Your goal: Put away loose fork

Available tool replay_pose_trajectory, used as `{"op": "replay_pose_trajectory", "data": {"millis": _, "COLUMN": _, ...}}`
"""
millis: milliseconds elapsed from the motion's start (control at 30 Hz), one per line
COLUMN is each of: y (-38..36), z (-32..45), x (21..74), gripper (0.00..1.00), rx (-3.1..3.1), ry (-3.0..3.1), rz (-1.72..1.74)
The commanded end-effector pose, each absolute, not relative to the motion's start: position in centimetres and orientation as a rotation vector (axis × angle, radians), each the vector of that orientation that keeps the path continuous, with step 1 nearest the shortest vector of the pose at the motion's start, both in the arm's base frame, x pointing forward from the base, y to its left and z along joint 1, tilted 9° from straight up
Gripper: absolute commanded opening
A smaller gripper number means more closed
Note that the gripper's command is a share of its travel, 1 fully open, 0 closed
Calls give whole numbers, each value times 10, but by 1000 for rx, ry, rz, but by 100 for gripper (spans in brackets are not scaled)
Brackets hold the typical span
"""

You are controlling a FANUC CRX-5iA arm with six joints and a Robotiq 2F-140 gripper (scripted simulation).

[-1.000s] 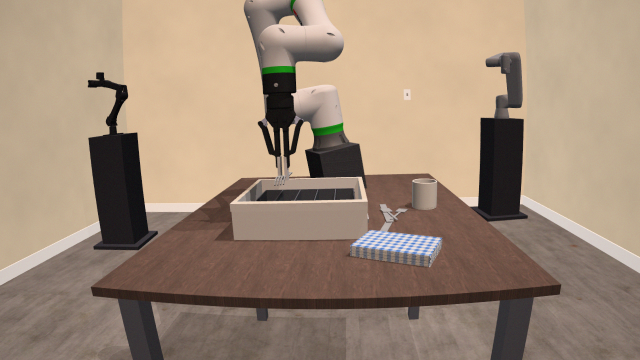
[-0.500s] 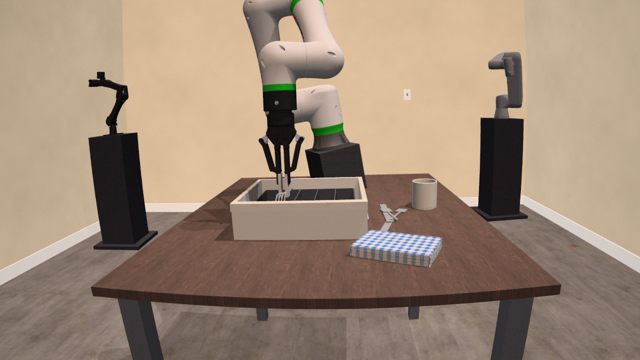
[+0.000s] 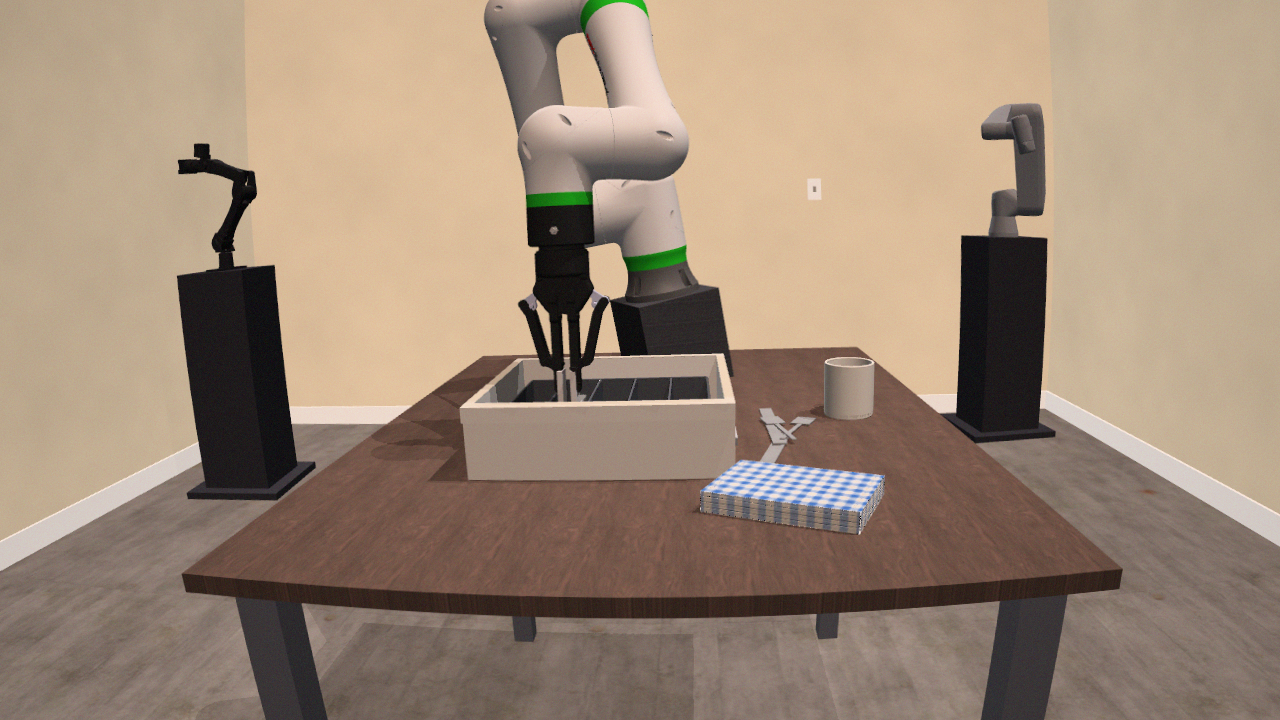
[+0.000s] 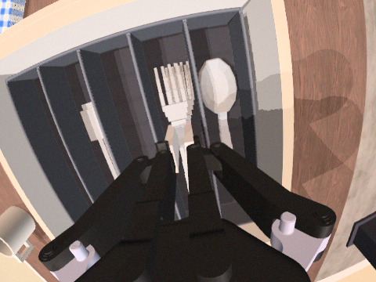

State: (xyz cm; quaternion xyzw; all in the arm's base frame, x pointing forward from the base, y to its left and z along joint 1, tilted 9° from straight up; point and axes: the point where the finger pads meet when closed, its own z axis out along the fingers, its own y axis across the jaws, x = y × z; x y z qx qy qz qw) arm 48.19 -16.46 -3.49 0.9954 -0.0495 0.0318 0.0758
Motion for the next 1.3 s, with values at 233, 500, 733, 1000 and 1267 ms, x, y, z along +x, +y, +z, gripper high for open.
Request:
{"op": "replay_pose_trajectory", "data": {"millis": 233, "y": -166, "z": -43, "x": 483, "gripper": 1, "rx": 2984, "ry": -148, "rz": 96}}
{"op": "replay_pose_trajectory", "data": {"millis": 500, "y": -166, "z": -44, "x": 483, "gripper": 1, "rx": 2984, "ry": -148, "rz": 96}}
{"op": "replay_pose_trajectory", "data": {"millis": 733, "y": -166, "z": -44, "x": 483, "gripper": 1, "rx": 2984, "ry": -148, "rz": 96}}
{"op": "replay_pose_trajectory", "data": {"millis": 1000, "y": -166, "z": -44, "x": 483, "gripper": 1, "rx": 2984, "ry": -148, "rz": 96}}
{"op": "replay_pose_trajectory", "data": {"millis": 1267, "y": -166, "z": -44, "x": 483, "gripper": 14, "rx": 2984, "ry": -148, "rz": 96}}
